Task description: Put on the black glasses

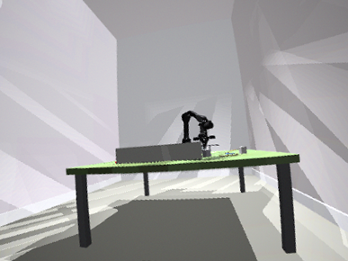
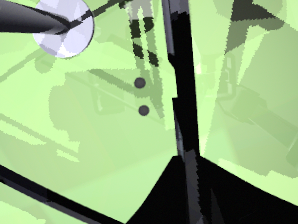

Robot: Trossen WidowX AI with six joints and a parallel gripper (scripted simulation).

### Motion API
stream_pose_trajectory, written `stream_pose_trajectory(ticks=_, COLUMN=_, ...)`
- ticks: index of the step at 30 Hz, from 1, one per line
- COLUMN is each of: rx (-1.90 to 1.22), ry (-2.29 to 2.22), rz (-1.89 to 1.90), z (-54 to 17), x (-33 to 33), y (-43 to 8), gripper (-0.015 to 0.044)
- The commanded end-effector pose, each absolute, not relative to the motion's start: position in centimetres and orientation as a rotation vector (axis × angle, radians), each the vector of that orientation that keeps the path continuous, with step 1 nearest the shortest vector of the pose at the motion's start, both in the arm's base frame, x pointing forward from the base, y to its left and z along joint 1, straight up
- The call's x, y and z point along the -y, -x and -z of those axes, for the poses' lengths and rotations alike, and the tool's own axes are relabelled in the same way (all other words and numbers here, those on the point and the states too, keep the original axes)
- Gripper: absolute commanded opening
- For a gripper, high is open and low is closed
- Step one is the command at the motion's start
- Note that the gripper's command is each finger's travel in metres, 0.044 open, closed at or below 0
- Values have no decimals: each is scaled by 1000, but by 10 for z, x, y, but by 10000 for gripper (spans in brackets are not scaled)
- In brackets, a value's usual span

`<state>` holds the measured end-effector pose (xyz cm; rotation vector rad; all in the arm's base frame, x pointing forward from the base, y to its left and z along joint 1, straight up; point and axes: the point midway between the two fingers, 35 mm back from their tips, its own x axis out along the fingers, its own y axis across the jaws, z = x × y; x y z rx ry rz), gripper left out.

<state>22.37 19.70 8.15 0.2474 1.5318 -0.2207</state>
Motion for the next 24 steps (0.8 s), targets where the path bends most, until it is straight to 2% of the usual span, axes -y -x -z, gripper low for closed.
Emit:
stream_pose_trajectory(ticks=1, rx=-1537, ry=-250, rz=227, z=-80, x=-196, y=-220, gripper=0)
stream_pose_trajectory(ticks=24, rx=-1538, ry=-249, rz=227, z=-79, x=-196, y=-202, gripper=0)
